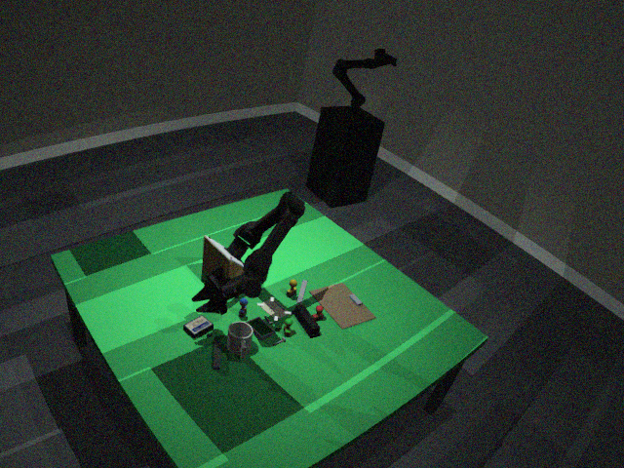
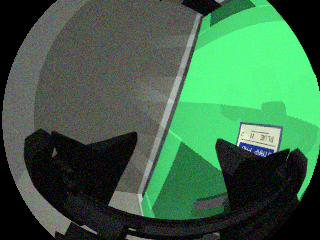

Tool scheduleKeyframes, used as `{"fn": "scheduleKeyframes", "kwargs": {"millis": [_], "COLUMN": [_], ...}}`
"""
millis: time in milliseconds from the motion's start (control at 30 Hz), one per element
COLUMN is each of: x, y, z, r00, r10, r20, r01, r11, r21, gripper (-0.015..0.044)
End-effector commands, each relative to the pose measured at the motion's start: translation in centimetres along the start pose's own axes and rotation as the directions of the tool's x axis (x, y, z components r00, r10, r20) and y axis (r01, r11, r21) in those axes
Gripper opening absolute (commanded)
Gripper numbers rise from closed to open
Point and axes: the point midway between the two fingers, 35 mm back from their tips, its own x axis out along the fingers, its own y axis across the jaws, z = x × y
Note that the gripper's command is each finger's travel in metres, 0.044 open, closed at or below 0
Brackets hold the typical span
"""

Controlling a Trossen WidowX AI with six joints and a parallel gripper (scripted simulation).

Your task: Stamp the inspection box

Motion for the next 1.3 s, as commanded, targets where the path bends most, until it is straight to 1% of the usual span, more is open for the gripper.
{"fn": "scheduleKeyframes", "kwargs": {"millis": [0, 33, 100, 200, 300, 367, 433, 467, 500, 700, 867, 1033, 1267], "x": [-0.1, -0.2, -1.0, -2.6, -4.6, -6.3, -8.1, -9.0, -9.7, -12.5, -15.2, -18.1, -21.9], "y": [0.0, -0.2, -0.7, -1.6, -2.5, -3.1, -3.6, -3.9, -4.1, -4.9, -5.8, -6.7, -7.7], "z": [-0.1, -0.4, -1.6, -3.2, -4.7, -5.9, -6.9, -7.3, -7.6, -8.7, -9.5, -10.0, -10.4], "r00": [1.000, 1.000, 0.994, 0.970, 0.928, 0.896, 0.858, 0.837, 0.821, 0.755, 0.677, 0.585, 0.462], "r10": [-0.006, -0.025, -0.094, -0.211, -0.327, -0.388, -0.450, -0.480, -0.502, -0.583, -0.666, -0.747, -0.831], "r20": [-0.004, -0.017, -0.060, -0.124, -0.179, -0.216, -0.248, -0.262, -0.271, -0.300, -0.312, -0.315, -0.310], "r01": [0.006, 0.024, 0.074, 0.101, 0.048, -0.043, -0.155, -0.218, -0.264, -0.440, -0.603, -0.755, -0.884], "r11": [1.000, 0.997, 0.958, 0.807, 0.580, 0.409, 0.233, 0.147, 0.087, -0.111, -0.261, -0.361, -0.402], "r21": [-0.019, -0.075, -0.279, -0.581, -0.813, -0.911, -0.960, -0.965, -0.961, -0.891, -0.754, -0.547, -0.241], "gripper": [0.0374, 0.0348, 0.0295, 0.0220, 0.0220, 0.0220, 0.0220, 0.0220, 0.0220, 0.0220, 0.0220, 0.0220, 0.0220]}}
